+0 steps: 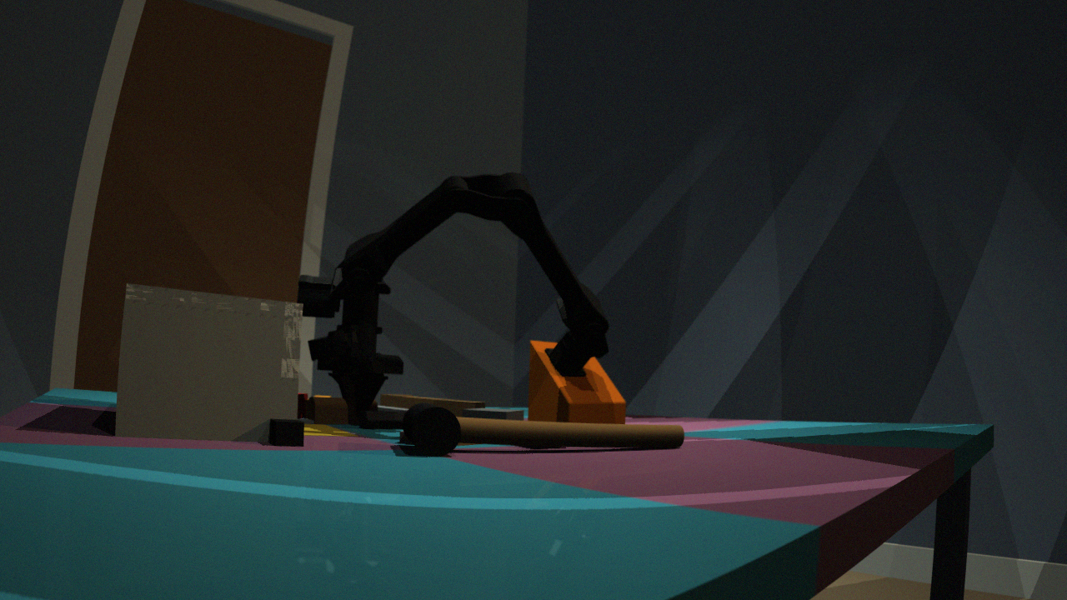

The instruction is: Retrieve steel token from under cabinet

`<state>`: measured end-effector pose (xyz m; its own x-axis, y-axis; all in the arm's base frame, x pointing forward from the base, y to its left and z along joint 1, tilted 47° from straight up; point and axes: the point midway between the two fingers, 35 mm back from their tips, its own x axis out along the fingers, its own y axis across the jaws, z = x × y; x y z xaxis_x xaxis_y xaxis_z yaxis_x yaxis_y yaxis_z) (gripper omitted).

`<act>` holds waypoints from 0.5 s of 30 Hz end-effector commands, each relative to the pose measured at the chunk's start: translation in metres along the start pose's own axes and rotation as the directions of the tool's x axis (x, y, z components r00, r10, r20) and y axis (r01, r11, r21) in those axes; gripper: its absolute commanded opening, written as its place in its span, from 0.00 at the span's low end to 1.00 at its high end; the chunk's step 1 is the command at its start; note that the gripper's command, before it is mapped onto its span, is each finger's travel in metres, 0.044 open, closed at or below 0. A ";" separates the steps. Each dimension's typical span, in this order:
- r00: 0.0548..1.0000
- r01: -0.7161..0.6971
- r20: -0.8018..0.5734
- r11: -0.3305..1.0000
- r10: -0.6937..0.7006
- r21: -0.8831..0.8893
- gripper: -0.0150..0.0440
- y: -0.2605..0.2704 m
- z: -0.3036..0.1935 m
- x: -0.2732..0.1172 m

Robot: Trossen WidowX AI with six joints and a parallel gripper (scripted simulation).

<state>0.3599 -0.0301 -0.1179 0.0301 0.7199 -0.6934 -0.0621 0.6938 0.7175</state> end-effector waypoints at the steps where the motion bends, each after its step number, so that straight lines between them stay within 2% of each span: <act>1: 1.000 0.000 0.004 1.000 0.000 0.001 0.25 0.000 0.006 0.000; 15: 1.000 0.000 0.004 1.000 0.000 0.000 0.25 0.000 0.019 0.000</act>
<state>0.3746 -0.0296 -0.1165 0.0307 0.7200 -0.6933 -0.0627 0.6936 0.7176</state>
